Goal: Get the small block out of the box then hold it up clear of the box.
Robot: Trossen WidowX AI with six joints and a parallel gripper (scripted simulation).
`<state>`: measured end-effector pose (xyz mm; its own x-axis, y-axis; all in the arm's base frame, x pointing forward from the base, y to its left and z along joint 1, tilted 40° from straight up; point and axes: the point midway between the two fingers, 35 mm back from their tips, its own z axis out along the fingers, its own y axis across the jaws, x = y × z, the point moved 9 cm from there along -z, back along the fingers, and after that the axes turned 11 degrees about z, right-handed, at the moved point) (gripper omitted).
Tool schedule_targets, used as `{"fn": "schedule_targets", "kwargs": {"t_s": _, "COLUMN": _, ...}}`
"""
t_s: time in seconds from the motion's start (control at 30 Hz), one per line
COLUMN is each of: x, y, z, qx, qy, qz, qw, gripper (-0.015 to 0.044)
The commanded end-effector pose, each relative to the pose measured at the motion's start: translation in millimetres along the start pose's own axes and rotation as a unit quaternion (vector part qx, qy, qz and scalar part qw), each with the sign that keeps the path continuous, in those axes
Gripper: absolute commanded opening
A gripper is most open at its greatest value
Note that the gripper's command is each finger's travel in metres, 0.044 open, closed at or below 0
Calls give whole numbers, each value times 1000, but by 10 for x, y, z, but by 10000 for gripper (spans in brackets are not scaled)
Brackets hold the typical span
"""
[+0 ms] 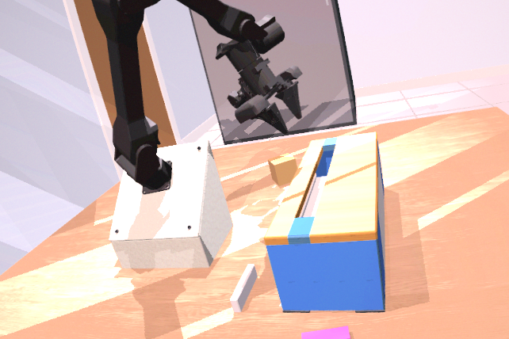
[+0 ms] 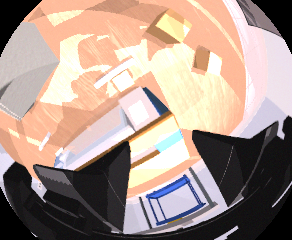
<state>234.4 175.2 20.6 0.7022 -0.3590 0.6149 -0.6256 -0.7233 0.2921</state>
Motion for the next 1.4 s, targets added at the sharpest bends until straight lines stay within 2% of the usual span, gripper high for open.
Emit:
{"fn": "schedule_targets", "kwargs": {"t_s": 0.0, "x": -181, "y": 61, "z": 84, "qx": -22, "qy": 22, "qz": -205, "qw": 978, "gripper": 285}}
{"fn": "schedule_targets", "kwargs": {"t_s": 0.37, "x": -187, "y": 63, "z": 112, "qx": -22, "qy": 22, "qz": -205, "qw": 978, "gripper": 285}}
{"fn": "schedule_targets", "kwargs": {"t_s": 0.53, "x": -347, "y": 219, "z": 782, "qx": -22, "qy": 22, "qz": -205, "qw": 978, "gripper": 285}}
{"fn": "schedule_targets", "kwargs": {"t_s": 0.6, "x": -394, "y": 301, "z": 952, "qx": -24, "qy": 23, "qz": -205, "qw": 978, "gripper": 285}}
{"fn": "schedule_targets", "kwargs": {"t_s": 1.37, "x": -481, "y": 382, "z": 1220, "qx": -23, "qy": 23, "qz": -204, "qw": 978, "gripper": 285}}
